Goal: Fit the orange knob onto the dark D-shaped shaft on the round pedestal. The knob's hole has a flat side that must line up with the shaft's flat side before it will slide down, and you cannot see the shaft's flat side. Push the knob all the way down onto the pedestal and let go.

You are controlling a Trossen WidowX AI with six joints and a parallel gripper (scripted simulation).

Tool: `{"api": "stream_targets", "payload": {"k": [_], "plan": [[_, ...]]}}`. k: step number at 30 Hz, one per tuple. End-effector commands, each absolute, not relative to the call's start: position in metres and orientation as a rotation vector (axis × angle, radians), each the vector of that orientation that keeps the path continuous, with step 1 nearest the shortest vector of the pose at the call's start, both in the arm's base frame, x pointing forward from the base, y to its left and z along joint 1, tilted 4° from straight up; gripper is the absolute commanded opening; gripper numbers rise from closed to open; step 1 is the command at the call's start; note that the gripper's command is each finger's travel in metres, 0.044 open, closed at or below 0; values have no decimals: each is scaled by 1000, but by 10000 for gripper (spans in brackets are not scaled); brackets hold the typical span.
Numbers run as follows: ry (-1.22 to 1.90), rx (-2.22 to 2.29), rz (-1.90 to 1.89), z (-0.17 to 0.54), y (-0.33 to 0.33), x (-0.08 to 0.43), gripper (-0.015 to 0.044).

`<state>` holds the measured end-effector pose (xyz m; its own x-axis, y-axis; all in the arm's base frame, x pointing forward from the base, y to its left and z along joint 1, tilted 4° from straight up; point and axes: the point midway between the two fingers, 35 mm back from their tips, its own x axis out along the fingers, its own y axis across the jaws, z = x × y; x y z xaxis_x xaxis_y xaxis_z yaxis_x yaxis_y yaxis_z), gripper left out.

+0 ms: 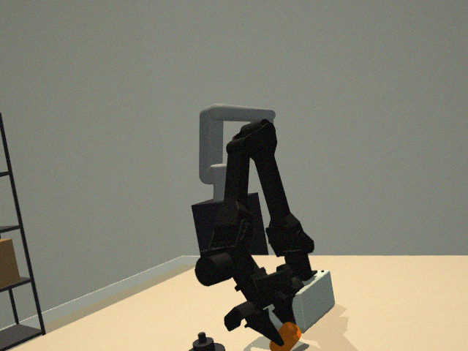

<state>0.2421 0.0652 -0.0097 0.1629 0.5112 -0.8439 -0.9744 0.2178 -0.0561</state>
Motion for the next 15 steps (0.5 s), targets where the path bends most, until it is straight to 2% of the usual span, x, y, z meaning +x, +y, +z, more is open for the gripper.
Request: {"api": "stream_targets", "payload": {"k": [1,15], "plan": [[747,-667,1223,-11,62,239,179],[547,-508,1279,-13,46,235,179]]}}
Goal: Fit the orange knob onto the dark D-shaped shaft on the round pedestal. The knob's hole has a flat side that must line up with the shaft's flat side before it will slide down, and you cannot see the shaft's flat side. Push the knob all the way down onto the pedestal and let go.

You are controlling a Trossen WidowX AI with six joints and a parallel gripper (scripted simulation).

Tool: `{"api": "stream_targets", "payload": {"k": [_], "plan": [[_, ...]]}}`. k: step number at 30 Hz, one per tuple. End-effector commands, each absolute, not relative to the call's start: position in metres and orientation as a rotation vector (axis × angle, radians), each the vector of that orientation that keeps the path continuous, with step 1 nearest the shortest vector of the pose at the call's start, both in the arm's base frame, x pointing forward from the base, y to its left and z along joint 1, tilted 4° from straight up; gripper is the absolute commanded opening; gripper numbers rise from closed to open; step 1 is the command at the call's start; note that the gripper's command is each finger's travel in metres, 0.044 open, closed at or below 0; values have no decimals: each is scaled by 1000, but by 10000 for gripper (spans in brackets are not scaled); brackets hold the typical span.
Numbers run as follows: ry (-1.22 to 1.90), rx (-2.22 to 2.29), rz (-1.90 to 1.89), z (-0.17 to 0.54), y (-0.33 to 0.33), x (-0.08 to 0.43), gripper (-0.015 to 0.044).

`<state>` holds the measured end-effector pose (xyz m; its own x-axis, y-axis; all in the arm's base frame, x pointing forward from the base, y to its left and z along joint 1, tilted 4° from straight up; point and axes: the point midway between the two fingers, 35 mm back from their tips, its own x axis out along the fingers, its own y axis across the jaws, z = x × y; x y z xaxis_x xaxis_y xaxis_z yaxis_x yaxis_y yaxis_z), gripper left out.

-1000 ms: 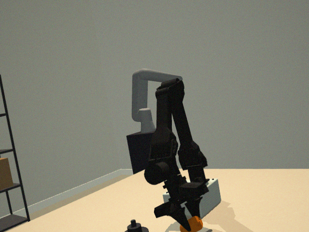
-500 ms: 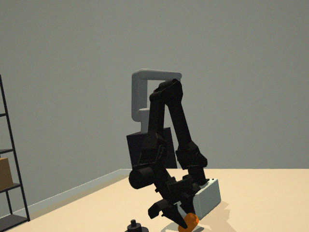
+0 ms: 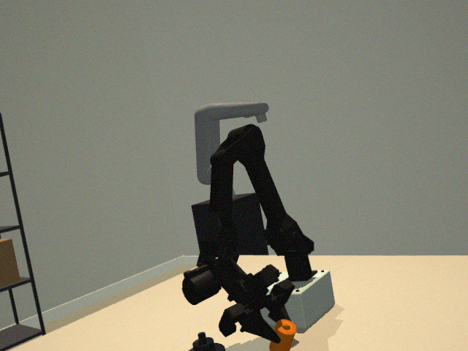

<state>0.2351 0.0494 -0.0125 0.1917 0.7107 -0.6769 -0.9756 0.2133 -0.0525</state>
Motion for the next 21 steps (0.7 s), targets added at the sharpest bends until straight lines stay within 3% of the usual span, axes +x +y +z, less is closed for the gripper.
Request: {"api": "stream_targets", "payload": {"k": [1,10,13,21], "plan": [[532,-497,1282,-14,45,235,179],[503,-474,1289,-14,41,234,179],[489,-456,1292,-15,42,233,258],[489,-456,1292,-15,42,233,260]]}}
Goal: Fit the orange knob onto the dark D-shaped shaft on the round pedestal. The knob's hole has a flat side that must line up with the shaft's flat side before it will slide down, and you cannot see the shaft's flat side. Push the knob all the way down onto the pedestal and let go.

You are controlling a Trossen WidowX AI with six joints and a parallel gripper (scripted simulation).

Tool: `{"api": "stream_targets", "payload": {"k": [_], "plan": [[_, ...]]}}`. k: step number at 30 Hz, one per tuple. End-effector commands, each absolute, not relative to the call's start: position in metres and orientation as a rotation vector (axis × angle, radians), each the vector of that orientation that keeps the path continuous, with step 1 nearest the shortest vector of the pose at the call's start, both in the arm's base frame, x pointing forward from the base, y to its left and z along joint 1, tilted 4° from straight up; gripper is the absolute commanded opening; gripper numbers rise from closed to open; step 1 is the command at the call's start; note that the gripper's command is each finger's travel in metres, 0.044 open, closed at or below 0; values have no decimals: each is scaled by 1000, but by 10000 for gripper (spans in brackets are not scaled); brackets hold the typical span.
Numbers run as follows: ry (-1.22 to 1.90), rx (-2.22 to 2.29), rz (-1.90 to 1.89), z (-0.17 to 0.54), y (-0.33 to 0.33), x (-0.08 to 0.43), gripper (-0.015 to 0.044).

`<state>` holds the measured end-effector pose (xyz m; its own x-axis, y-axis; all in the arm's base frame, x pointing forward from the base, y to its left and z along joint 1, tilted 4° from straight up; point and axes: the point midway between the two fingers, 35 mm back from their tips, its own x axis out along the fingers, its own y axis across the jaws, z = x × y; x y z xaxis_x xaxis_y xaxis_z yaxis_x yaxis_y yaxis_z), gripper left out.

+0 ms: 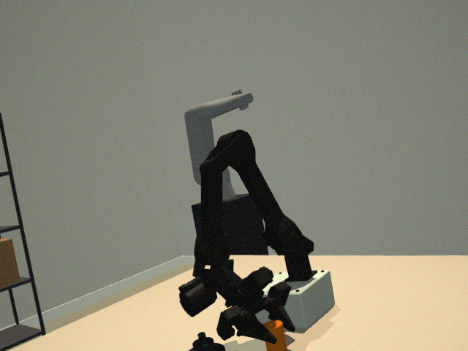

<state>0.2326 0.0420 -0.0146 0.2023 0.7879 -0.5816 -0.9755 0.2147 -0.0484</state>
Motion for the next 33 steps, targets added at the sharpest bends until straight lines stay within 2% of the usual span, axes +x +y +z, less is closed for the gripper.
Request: {"api": "stream_targets", "payload": {"k": [1,16,23,30,33], "plan": [[489,-456,1292,-15,42,233,260],[489,-456,1292,-15,42,233,260],[489,-456,1292,-15,42,233,440],[489,-456,1292,-13,42,233,440],[489,-458,1292,13,43,235,440]]}}
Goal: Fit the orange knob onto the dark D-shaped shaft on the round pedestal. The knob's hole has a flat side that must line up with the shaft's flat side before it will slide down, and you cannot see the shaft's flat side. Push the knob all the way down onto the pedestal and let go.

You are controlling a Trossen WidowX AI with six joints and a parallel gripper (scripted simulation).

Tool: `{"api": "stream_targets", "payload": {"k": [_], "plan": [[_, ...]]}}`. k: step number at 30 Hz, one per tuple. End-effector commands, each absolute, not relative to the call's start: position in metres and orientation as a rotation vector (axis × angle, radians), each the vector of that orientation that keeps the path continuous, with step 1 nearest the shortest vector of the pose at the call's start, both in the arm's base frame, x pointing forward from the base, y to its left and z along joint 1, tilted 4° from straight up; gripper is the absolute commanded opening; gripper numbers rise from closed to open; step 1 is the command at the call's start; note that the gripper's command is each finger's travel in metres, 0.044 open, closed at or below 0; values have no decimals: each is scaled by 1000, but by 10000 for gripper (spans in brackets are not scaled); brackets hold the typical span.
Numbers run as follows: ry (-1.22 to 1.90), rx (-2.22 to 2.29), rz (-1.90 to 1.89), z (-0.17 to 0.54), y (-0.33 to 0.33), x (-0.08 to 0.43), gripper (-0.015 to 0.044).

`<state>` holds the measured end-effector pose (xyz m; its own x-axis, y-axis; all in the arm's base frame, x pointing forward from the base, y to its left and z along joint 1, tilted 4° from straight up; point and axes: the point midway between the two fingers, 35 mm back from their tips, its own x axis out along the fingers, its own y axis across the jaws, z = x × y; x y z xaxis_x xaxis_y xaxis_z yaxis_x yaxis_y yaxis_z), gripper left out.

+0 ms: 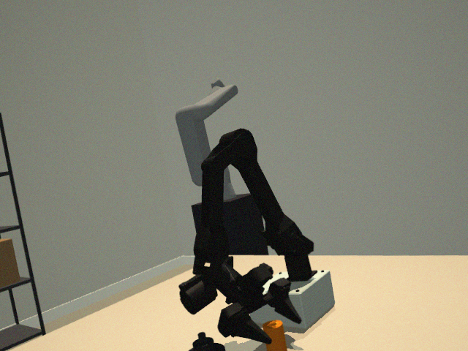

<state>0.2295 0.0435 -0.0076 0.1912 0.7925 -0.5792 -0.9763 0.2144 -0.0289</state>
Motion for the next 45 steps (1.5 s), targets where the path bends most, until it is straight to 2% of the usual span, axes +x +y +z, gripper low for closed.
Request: {"api": "stream_targets", "payload": {"k": [1,5,10,16,22,34,37,45], "plan": [[489,-458,1292,25,43,235,440],[489,-459,1292,64,47,230,440],[505,-464,1297,65,48,230,440],[970,-701,1311,57,54,221,440],[1279,-1044,1058,79,49,226,440],[1307,-1112,984,87,49,229,440],[1354,-1007,880,87,49,229,440],[1511,-408,298,85,49,227,440]]}}
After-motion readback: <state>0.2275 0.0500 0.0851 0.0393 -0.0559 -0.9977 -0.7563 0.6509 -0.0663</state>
